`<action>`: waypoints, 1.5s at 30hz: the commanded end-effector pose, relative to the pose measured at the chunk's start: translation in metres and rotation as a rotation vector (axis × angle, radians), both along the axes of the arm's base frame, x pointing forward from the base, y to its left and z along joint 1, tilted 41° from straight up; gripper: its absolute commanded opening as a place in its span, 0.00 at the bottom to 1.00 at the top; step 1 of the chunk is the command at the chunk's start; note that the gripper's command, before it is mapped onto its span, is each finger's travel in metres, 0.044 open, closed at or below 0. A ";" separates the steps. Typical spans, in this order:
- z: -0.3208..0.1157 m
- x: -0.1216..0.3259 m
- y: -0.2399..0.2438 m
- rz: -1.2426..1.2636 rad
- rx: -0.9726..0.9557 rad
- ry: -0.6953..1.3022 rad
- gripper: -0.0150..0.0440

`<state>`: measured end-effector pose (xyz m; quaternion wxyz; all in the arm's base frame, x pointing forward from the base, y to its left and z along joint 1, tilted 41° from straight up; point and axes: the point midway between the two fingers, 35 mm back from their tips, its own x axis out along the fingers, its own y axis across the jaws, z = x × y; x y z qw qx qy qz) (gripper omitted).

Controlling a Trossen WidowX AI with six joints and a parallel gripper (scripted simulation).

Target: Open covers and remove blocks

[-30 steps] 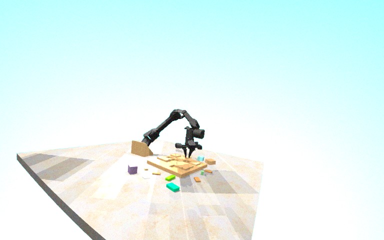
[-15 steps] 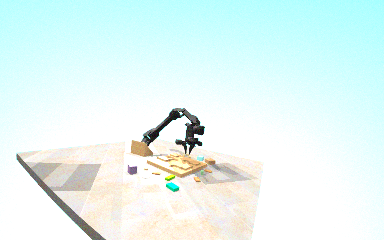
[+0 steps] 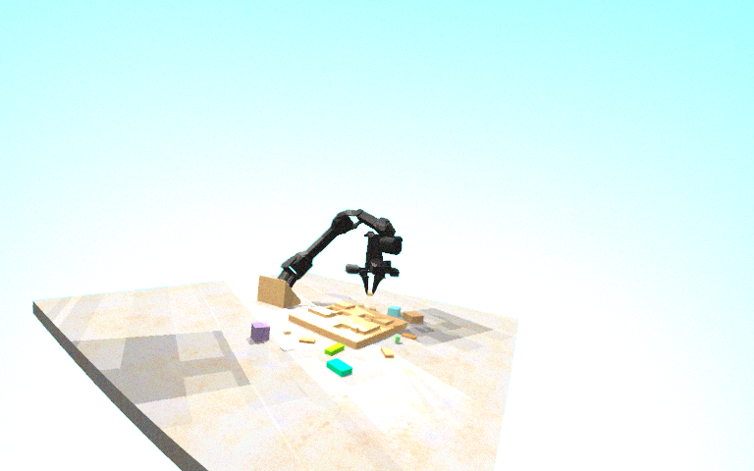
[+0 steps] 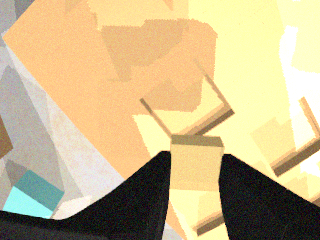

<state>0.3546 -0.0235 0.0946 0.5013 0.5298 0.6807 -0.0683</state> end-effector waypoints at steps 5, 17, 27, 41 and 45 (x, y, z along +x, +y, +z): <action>-0.010 -0.005 -0.022 -0.002 -0.019 -0.001 0.39; -0.036 -0.020 -0.059 -0.010 -0.044 0.001 0.39; -0.057 -0.037 -0.088 -0.014 -0.059 0.004 0.39; -0.086 -0.067 -0.125 -0.015 -0.071 0.011 0.39; -0.094 -0.077 -0.135 -0.015 -0.072 0.013 0.39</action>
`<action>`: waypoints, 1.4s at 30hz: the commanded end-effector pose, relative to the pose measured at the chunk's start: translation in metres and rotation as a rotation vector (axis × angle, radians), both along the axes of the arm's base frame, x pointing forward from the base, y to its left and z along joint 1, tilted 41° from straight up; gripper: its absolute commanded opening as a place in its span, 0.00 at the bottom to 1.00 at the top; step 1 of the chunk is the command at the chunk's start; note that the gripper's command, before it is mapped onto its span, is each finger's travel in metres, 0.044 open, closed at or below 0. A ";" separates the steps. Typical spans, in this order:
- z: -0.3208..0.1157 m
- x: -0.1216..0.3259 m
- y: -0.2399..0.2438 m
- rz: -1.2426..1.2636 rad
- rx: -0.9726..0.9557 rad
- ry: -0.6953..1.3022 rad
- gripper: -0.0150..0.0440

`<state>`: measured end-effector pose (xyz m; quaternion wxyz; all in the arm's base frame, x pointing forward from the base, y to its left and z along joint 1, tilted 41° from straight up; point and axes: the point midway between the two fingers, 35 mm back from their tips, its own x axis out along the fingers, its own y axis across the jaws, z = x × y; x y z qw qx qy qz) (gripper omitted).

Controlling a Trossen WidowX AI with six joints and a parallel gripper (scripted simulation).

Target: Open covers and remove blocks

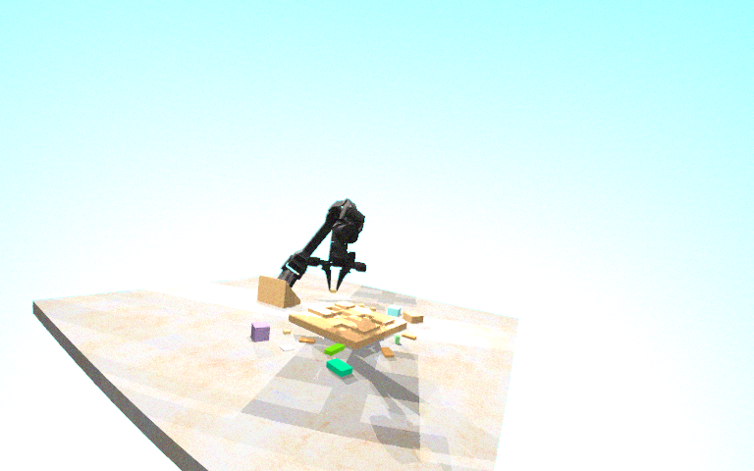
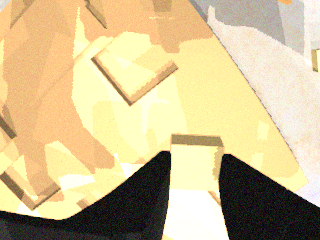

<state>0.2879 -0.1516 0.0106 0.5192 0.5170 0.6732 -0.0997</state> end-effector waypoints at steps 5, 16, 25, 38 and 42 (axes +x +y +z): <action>-0.020 -0.024 -0.017 0.005 0.004 0.013 0.39; -0.042 -0.056 -0.038 0.009 0.010 0.016 0.39; -0.059 -0.085 -0.051 0.013 0.022 0.017 0.39; -0.083 -0.130 -0.062 0.021 0.049 0.010 0.39; -0.087 -0.138 -0.063 0.023 0.056 0.007 0.39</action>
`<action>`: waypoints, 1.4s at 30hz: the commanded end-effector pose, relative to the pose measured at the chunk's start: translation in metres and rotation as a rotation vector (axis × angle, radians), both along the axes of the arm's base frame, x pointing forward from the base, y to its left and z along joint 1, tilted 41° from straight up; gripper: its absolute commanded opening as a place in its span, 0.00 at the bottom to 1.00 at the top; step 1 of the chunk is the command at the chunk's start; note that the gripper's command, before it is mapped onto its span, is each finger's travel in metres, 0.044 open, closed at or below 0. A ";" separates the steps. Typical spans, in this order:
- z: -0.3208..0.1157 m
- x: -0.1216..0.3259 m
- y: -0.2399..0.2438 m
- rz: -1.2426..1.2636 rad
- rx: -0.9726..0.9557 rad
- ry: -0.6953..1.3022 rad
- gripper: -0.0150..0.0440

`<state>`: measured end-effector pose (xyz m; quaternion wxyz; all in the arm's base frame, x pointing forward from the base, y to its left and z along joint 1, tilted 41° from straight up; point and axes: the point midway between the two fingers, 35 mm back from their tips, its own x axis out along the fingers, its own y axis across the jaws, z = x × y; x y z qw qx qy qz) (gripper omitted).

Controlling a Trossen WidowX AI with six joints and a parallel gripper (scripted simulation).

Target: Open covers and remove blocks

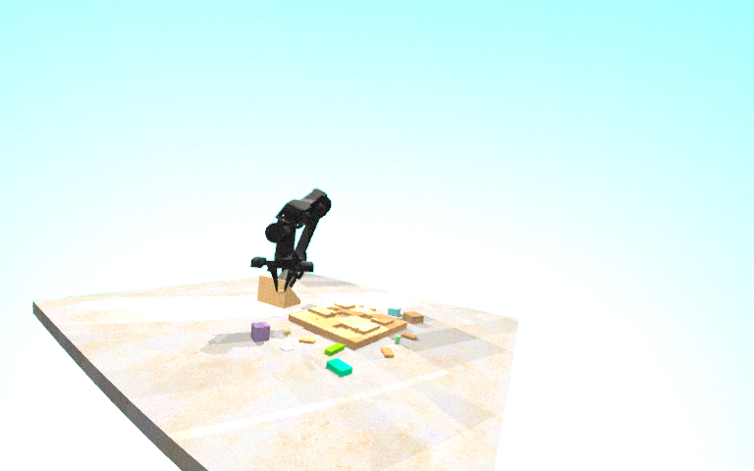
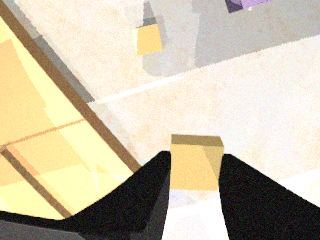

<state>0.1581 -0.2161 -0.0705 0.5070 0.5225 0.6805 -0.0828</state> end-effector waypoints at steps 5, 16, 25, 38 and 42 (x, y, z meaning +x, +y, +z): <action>-0.009 -0.008 0.004 0.008 0.013 0.002 0.39; -0.025 -0.005 0.014 0.008 0.013 0.002 0.39; -0.037 -0.004 0.023 0.007 0.013 0.001 0.39; -0.053 -0.002 0.036 0.007 0.013 0.001 0.39; -0.058 -0.002 0.041 0.007 0.013 0.001 0.39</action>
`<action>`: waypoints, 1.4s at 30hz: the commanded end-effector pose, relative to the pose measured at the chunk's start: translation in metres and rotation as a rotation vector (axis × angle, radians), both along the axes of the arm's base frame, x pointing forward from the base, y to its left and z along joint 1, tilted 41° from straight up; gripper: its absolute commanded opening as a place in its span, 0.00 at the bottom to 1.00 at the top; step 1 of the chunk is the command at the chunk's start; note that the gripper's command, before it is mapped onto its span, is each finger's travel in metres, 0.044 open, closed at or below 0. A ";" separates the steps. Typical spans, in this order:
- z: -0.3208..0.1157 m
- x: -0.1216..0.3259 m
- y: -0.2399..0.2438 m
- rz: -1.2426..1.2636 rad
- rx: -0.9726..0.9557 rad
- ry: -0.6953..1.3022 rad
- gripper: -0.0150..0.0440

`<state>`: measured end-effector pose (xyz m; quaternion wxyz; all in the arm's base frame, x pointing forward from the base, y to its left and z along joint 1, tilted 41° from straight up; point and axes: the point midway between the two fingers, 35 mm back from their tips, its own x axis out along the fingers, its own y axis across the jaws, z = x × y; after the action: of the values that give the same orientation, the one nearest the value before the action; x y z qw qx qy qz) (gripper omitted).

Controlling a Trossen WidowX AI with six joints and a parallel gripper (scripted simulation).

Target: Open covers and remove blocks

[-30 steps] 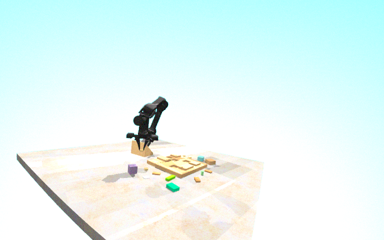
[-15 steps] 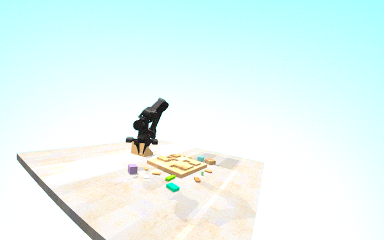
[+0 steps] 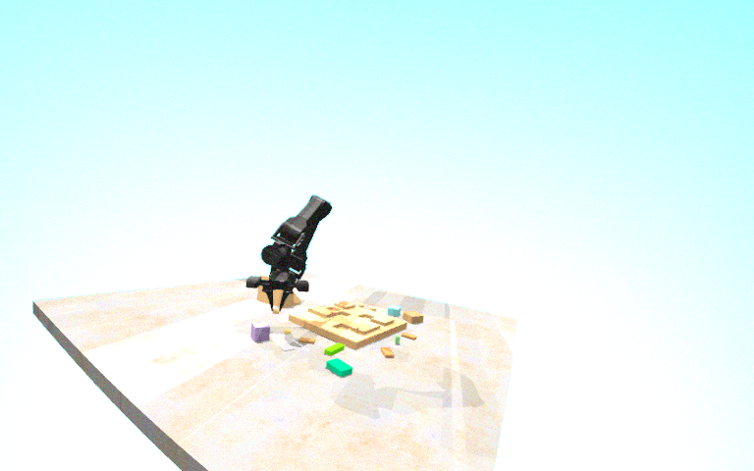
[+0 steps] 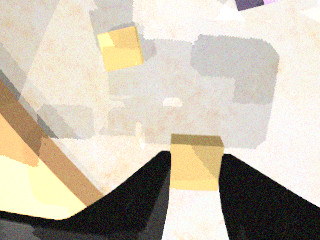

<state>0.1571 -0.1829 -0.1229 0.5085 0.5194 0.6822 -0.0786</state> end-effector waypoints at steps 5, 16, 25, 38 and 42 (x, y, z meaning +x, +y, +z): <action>-0.012 0.000 0.013 -0.003 0.012 0.005 0.39; -0.024 -0.001 0.026 -0.003 0.013 0.004 0.39; -0.034 -0.001 0.036 -0.003 0.014 0.004 0.39; -0.034 0.000 0.035 0.002 0.007 0.001 0.66; -0.034 0.000 0.035 0.002 0.007 0.001 0.83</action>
<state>0.1564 -0.1476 -0.1572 0.5060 0.5209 0.6833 -0.0759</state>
